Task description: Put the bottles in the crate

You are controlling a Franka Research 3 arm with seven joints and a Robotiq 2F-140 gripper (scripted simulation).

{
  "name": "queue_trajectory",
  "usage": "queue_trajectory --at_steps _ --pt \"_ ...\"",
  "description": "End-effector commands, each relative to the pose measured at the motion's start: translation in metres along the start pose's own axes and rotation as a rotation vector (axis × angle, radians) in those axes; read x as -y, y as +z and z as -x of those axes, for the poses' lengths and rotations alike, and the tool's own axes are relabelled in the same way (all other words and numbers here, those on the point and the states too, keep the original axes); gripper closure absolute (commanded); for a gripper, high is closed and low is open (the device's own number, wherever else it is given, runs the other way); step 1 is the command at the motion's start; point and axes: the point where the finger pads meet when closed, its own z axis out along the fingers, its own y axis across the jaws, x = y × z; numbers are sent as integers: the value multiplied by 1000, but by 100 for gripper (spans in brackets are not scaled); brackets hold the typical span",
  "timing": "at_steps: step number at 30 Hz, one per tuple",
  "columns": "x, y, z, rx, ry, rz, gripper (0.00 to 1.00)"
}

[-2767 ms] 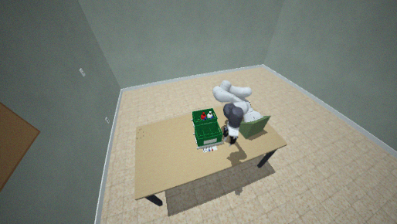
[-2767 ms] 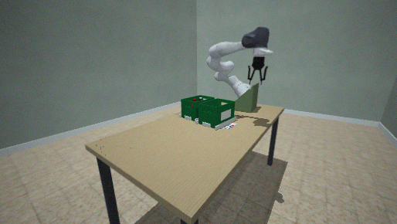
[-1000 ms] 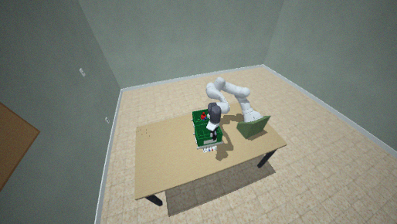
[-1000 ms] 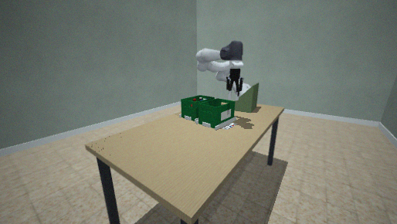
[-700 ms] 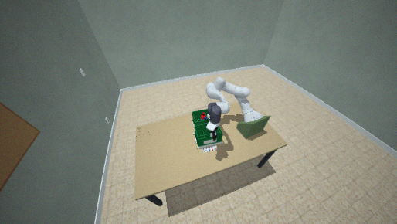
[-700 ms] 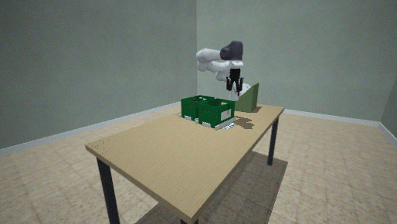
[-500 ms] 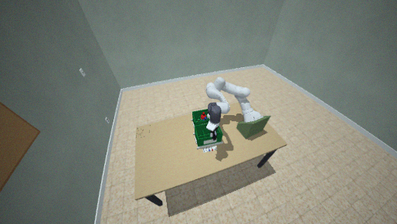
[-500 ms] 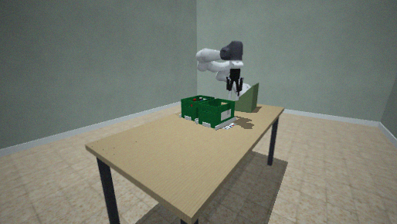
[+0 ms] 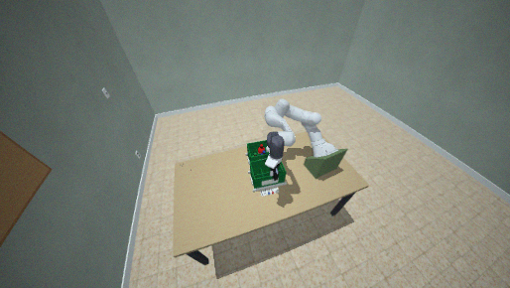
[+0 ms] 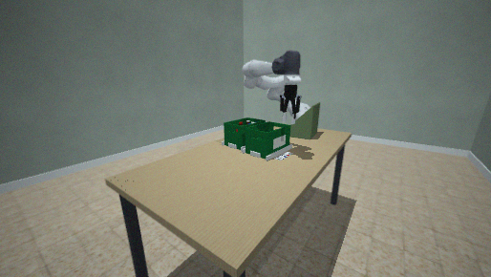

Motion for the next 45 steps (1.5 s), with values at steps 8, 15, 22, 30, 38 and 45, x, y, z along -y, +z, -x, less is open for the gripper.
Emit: queue_trajectory --at_steps 8,15,22,30,38,45 --pt "0 -1 -1 -4 -5 -1 62" --pt "-5 -2 -1 -4 -26 -1 62" --pt "-34 -10 2 -4 -26 -1 62" --pt "-67 -19 5 -4 -26 -1 62" --pt "-106 -30 9 -4 -26 -1 62" --pt "-130 -37 11 -4 -26 -1 62"
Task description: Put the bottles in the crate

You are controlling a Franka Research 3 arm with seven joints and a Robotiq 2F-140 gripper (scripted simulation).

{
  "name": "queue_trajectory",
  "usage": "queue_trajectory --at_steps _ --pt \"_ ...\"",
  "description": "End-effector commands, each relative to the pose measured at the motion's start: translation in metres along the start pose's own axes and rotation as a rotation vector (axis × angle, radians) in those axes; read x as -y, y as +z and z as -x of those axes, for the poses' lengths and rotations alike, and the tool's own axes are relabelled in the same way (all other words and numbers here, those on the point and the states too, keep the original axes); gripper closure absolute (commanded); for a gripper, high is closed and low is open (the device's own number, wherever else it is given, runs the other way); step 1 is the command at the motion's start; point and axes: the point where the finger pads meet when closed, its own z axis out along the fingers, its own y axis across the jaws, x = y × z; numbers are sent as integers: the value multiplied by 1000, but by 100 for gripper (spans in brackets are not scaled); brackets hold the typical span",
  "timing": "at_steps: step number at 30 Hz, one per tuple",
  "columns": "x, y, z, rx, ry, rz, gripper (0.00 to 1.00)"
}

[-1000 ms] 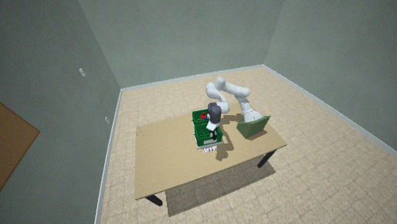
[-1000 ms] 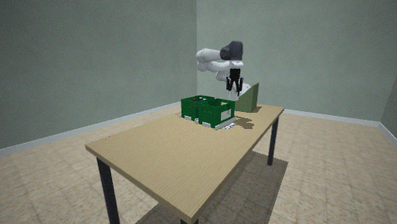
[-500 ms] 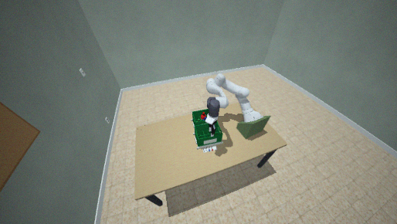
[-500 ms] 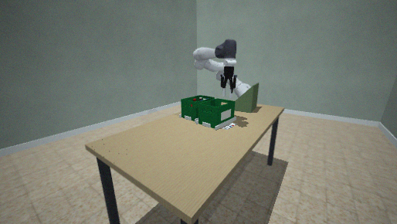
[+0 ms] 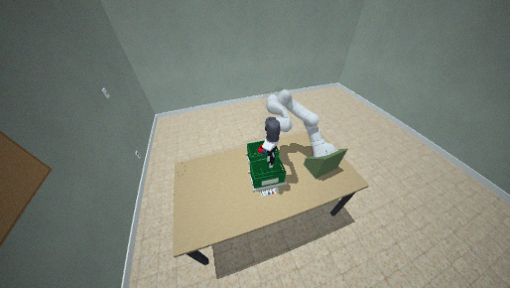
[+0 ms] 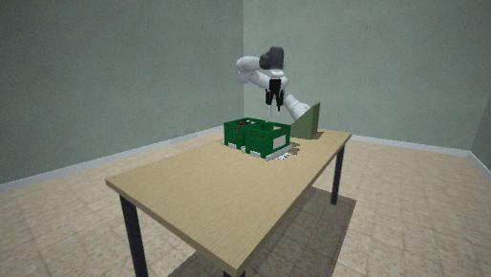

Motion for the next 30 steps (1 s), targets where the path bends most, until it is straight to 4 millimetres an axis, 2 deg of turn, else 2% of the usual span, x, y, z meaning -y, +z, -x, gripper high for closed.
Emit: queue_trajectory --at_steps 1,10,12,27,30 --pt "-14 -5 3 5 -31 -11 62" --pt "-57 -17 7 5 -31 -11 62" --pt "-57 -17 7 5 -31 -11 62" --pt "-129 -36 13 5 -31 -11 62" --pt "-134 -38 13 5 -31 -11 62"
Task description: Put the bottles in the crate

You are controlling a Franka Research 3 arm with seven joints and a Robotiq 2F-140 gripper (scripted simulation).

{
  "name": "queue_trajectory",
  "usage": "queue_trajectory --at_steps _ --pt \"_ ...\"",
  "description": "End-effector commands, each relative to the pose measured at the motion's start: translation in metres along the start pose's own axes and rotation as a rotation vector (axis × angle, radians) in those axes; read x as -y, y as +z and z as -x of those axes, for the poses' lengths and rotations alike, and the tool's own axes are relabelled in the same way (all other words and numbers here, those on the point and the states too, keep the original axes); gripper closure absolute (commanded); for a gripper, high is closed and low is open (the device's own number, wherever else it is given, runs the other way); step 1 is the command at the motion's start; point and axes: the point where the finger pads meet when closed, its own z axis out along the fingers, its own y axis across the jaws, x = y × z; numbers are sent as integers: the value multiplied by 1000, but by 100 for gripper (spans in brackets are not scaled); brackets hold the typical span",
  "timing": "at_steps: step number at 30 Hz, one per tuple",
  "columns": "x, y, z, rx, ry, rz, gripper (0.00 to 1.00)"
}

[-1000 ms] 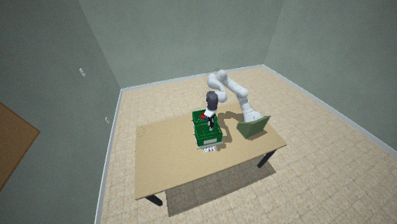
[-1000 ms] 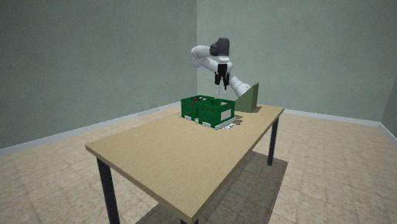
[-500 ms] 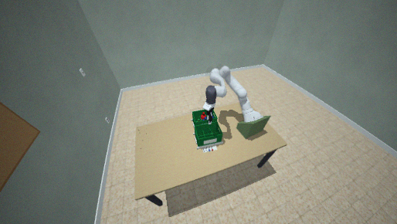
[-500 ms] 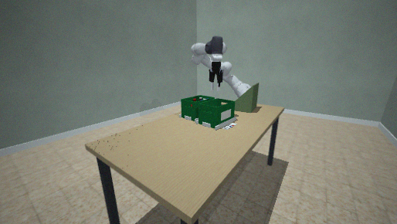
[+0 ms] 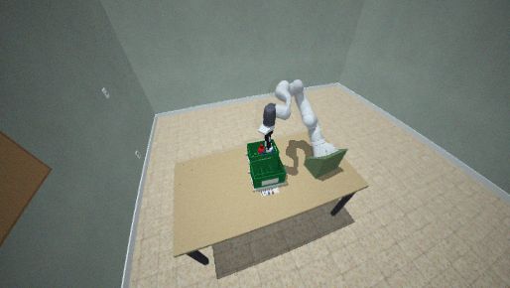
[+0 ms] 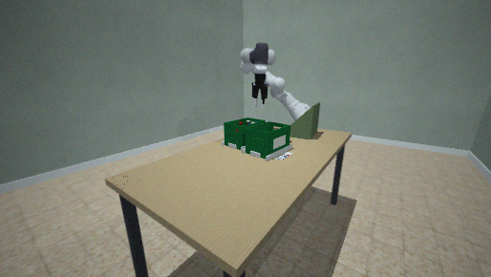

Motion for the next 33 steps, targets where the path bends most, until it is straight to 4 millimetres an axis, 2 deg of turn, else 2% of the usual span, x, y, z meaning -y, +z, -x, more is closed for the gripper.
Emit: queue_trajectory --at_steps 1,14,16,27,33 --pt "-7 -4 3 -5 -82 -44 62" --pt "-70 -19 5 -5 -82 -44 62" --pt "-70 -19 5 -5 -82 -44 62" --pt "-123 -31 7 -5 -82 -44 62" --pt "-124 -31 7 -5 -82 -44 62"
